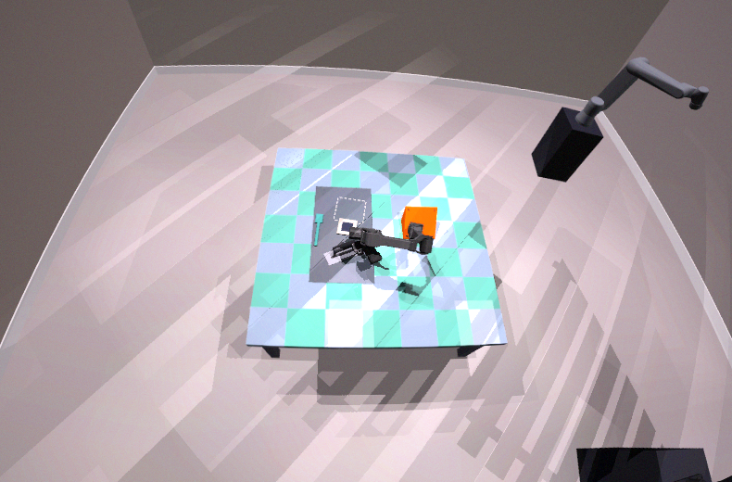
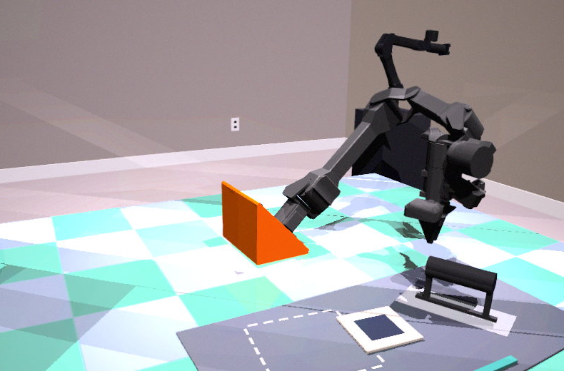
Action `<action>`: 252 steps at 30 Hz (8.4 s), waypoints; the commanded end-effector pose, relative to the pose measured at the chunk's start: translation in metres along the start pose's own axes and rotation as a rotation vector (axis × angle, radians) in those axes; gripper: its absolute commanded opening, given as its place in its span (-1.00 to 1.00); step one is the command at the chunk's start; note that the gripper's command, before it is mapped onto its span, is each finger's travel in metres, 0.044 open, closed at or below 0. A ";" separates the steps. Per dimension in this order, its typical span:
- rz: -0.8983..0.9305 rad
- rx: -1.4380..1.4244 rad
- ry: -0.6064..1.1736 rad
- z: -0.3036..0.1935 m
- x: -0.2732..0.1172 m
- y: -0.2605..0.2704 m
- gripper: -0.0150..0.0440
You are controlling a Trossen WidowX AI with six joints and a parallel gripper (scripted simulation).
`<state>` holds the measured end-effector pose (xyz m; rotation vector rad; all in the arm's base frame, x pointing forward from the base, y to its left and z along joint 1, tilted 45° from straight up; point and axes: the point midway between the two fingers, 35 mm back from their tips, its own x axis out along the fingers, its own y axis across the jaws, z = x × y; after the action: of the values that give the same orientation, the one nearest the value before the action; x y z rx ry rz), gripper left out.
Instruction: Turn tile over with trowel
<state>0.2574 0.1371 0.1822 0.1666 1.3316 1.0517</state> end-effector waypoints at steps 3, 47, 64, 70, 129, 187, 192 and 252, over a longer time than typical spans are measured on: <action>0.000 0.000 0.000 0.000 0.000 0.000 -0.15; -0.009 0.002 -0.006 0.037 -0.014 -0.028 0.42; 0.000 -0.010 -0.001 0.087 -0.024 -0.088 0.42; 0.000 -0.011 -0.002 0.087 -0.015 -0.088 0.42; 0.001 -0.288 -0.003 0.087 0.016 -0.087 -0.05; -0.001 -0.770 -0.001 0.087 -0.021 -0.088 0.42; 0.000 -0.769 -0.001 0.086 -0.028 -0.088 0.42; -0.826 -0.660 -0.322 0.052 0.015 -0.077 0.53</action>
<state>0.3372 0.1268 0.1448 -0.6384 0.5838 0.6548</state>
